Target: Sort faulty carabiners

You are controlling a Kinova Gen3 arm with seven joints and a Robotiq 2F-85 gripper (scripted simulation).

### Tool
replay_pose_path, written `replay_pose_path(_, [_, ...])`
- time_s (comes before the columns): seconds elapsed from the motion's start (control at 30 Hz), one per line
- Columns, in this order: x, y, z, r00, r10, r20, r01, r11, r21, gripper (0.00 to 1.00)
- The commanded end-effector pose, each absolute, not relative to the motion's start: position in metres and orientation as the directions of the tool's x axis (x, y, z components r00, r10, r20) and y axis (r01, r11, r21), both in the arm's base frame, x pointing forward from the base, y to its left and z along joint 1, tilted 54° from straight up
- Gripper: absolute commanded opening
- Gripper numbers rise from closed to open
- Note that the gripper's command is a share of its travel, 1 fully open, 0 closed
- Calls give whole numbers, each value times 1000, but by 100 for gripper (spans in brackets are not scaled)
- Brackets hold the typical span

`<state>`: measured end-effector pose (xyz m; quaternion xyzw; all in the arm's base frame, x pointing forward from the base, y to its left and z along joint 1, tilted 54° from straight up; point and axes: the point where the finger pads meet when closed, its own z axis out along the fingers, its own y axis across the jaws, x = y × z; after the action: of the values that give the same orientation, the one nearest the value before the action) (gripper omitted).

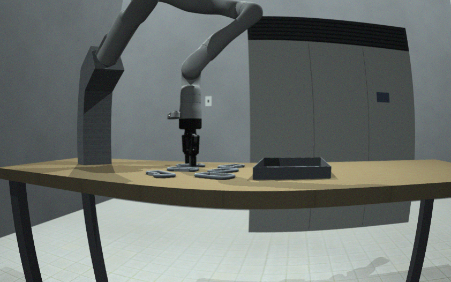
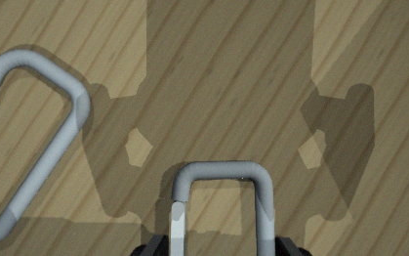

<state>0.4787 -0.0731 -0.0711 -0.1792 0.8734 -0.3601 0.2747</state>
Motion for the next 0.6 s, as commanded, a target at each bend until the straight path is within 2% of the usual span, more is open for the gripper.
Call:
replay_pose_path(0.0, [479, -73, -71, -784, -511, -351, -116, 677, -727, 59])
replay_pose_path(0.57, [479, -72, -71, -784, -511, -351, -116, 677, -727, 57])
